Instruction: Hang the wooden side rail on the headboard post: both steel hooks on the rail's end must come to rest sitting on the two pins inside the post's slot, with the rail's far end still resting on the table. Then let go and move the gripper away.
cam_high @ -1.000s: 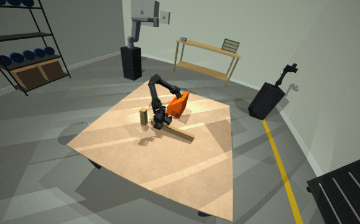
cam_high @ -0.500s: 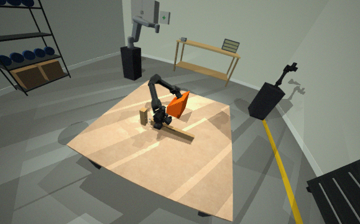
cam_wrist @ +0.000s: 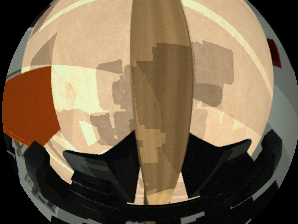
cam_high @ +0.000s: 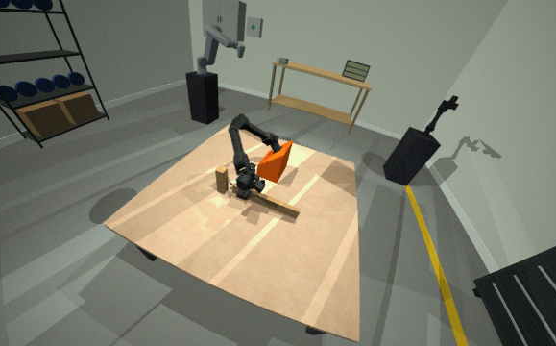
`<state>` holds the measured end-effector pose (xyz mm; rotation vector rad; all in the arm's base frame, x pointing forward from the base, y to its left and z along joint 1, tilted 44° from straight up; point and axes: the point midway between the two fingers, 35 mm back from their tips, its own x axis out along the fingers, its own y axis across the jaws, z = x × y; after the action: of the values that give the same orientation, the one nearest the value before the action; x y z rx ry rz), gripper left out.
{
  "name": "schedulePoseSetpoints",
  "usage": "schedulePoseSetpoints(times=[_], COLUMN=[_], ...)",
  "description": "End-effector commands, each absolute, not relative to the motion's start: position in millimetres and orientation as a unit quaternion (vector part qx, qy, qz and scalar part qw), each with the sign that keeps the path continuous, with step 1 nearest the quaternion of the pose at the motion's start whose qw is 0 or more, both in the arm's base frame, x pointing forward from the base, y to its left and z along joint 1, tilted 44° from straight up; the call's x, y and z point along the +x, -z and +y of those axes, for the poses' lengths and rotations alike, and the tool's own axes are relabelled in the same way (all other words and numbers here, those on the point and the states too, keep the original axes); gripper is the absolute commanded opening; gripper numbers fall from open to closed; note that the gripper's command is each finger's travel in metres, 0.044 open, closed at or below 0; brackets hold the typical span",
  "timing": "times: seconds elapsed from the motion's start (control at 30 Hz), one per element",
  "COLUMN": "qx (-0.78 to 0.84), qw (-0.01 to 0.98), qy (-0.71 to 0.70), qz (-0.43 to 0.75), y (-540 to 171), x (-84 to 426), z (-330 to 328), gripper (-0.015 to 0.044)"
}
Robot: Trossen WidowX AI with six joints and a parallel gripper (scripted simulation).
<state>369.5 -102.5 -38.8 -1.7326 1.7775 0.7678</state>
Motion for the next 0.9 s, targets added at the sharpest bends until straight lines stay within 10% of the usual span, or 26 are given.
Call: schedulePoseSetpoints(times=[0.0,0.87], qx=[-0.647,-0.647], qw=[0.269,0.269], qy=[-0.284,-0.284], qz=[0.654,0.654], y=[35.8,33.6], x=[371.7,373.6], z=[-99.5,-101.5], gripper=[0.0,0.0])
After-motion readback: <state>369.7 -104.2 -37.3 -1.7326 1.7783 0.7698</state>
